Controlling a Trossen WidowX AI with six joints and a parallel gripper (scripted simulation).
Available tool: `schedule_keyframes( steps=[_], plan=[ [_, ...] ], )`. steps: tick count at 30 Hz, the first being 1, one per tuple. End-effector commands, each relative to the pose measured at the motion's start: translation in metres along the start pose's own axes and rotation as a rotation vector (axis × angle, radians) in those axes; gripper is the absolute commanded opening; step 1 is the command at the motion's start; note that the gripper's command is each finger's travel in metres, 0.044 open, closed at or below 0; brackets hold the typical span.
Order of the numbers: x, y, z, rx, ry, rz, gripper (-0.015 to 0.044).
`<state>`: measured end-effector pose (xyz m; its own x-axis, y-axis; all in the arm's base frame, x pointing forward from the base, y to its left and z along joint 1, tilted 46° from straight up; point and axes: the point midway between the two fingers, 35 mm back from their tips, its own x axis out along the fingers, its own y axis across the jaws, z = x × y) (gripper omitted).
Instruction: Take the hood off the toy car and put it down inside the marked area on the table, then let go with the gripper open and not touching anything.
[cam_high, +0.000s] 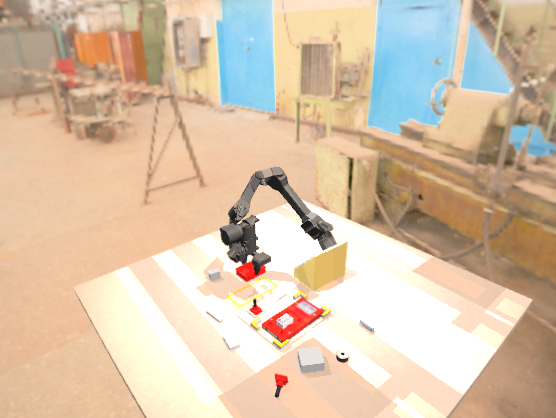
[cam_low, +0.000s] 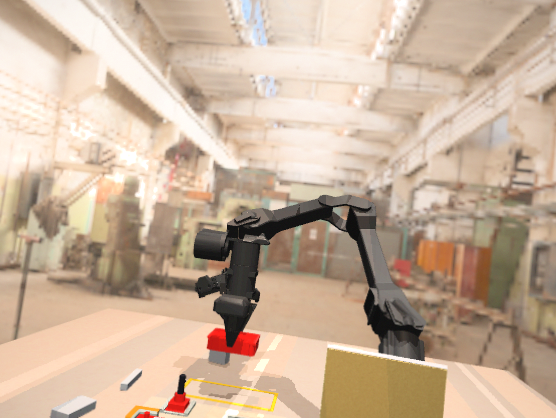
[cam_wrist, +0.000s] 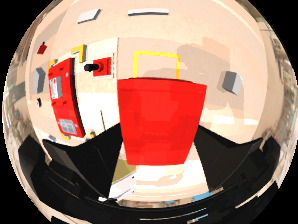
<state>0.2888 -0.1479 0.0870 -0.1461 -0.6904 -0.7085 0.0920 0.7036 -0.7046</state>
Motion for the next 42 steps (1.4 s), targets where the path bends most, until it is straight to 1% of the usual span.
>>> schedule_keyframes(
  steps=[1, 42],
  plan=[
    [0.005, 0.001, -0.002, -0.011, 0.005, -0.004, 0.0000],
    [0.045, 0.000, -0.001, -0.011, 0.005, -0.004, 0.0000]
  ],
)
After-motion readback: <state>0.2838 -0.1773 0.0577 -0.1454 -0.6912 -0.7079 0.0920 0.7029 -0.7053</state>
